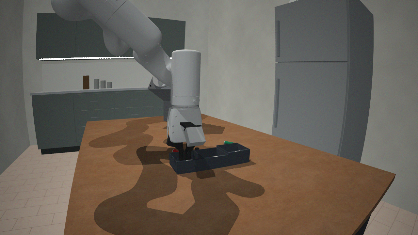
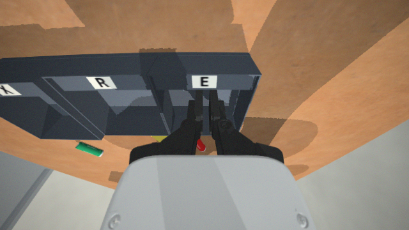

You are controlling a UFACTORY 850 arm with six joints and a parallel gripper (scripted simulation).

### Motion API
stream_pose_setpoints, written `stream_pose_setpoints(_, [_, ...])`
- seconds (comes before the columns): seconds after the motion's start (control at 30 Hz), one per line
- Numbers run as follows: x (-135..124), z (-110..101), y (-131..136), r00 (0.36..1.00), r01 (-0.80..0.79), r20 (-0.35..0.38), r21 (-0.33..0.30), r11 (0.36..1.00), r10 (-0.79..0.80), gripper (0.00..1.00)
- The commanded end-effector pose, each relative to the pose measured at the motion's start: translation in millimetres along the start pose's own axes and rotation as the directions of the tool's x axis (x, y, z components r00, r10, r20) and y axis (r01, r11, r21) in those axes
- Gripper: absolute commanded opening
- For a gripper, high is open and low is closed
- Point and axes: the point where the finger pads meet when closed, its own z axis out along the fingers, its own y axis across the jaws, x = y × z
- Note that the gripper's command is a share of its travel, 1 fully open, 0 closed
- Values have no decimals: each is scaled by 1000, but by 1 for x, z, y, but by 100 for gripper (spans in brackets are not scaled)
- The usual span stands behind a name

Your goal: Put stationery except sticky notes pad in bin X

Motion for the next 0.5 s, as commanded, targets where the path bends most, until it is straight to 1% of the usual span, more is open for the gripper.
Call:
stream_pose_setpoints(0.0, [0,0,0,1000,0,-1,0,1000,0,7])
stream_pose_setpoints(0.47, [0,-2,0,1000,0,-1,0,1000,0,7])
